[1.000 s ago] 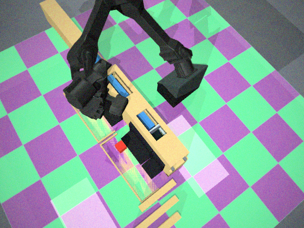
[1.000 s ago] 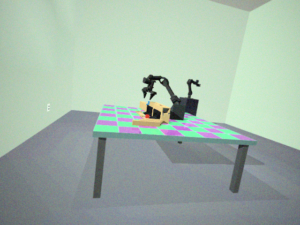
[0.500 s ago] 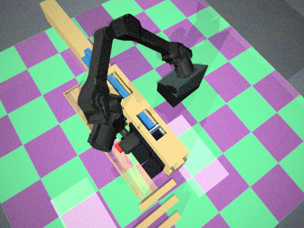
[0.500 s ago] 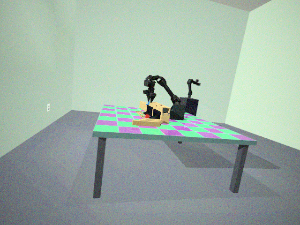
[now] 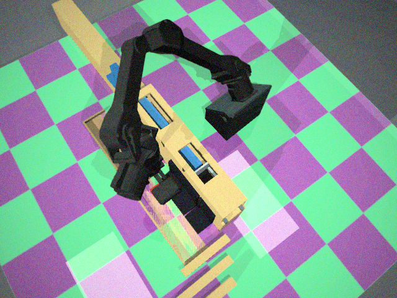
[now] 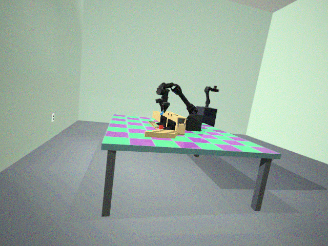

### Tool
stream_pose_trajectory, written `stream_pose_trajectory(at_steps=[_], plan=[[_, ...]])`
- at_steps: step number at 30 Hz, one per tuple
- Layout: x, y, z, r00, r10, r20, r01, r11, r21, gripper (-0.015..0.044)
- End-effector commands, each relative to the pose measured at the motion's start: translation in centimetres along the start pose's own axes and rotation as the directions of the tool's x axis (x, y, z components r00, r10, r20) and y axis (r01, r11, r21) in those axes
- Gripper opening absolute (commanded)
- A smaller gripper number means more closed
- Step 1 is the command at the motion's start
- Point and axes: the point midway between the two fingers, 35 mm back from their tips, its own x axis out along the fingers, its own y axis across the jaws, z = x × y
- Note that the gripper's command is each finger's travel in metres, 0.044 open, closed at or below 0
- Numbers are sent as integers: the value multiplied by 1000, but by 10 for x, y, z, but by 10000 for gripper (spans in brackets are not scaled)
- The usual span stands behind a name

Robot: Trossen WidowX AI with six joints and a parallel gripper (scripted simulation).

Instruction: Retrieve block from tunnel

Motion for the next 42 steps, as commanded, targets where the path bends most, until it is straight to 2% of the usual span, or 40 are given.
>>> stream_pose_trajectory(at_steps=[1,42], plan=[[7,1,0,1000,-2,-1,2,1000,-8,440],[75,4,7,1000,3,1,-3,1000,-9,440]])
